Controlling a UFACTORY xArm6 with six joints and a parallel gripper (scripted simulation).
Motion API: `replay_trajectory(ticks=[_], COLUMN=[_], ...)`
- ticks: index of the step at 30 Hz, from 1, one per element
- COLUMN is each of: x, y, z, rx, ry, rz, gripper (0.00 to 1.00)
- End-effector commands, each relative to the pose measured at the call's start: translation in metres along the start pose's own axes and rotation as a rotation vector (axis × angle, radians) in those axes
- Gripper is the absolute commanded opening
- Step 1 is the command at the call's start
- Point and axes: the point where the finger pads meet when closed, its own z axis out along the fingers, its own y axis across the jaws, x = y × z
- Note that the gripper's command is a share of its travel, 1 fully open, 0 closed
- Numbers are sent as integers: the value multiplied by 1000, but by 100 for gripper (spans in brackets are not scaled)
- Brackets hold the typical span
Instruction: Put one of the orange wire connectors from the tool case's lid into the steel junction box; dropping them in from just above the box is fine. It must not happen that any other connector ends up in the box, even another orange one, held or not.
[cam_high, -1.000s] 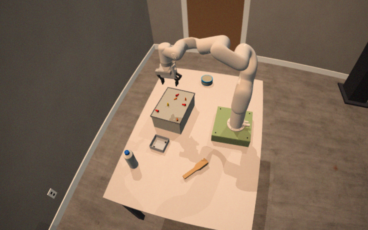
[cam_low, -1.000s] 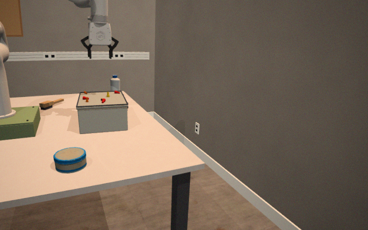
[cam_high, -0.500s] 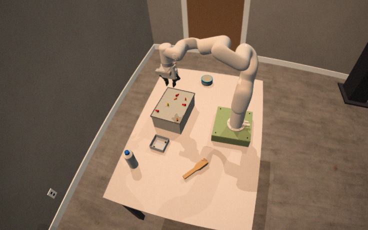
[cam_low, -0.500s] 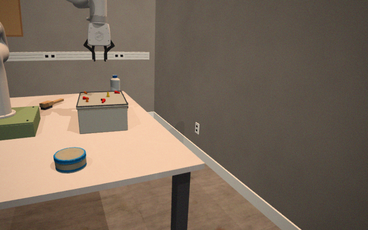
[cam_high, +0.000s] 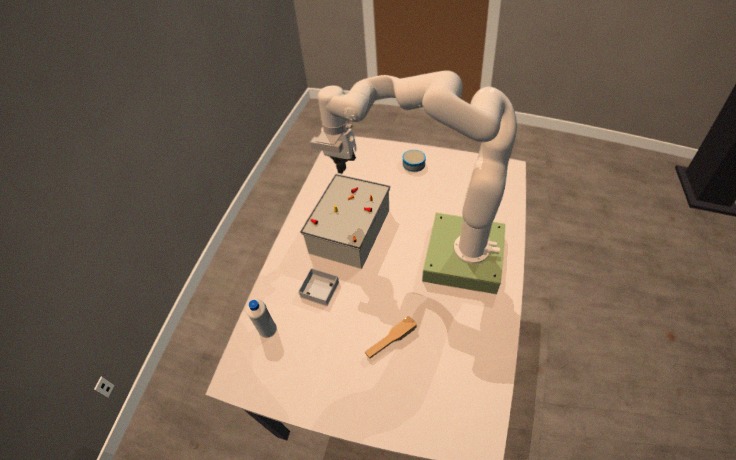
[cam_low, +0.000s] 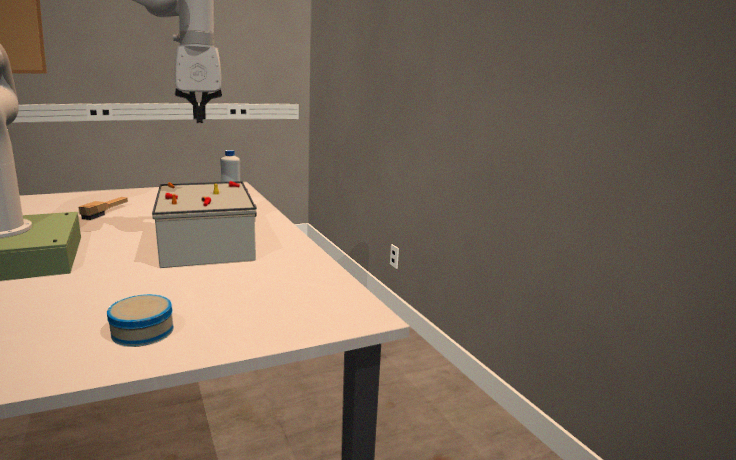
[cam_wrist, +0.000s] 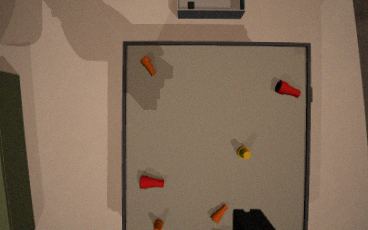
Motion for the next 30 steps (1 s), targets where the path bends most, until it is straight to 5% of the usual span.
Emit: replay_trajectory(ticks=[1,12,13,16,28,30], x=[0,0,1,43,98,117], y=[1,1,1,-16,-54,-75], z=[-2,-2,-1,38,93,115], rx=[-5,-5,-5,-5,-4,-4], ry=[0,0,0,-1,-1,-1], rz=[0,0,-5,-173,-422,-530], gripper=[0,0,27,27,27,27])
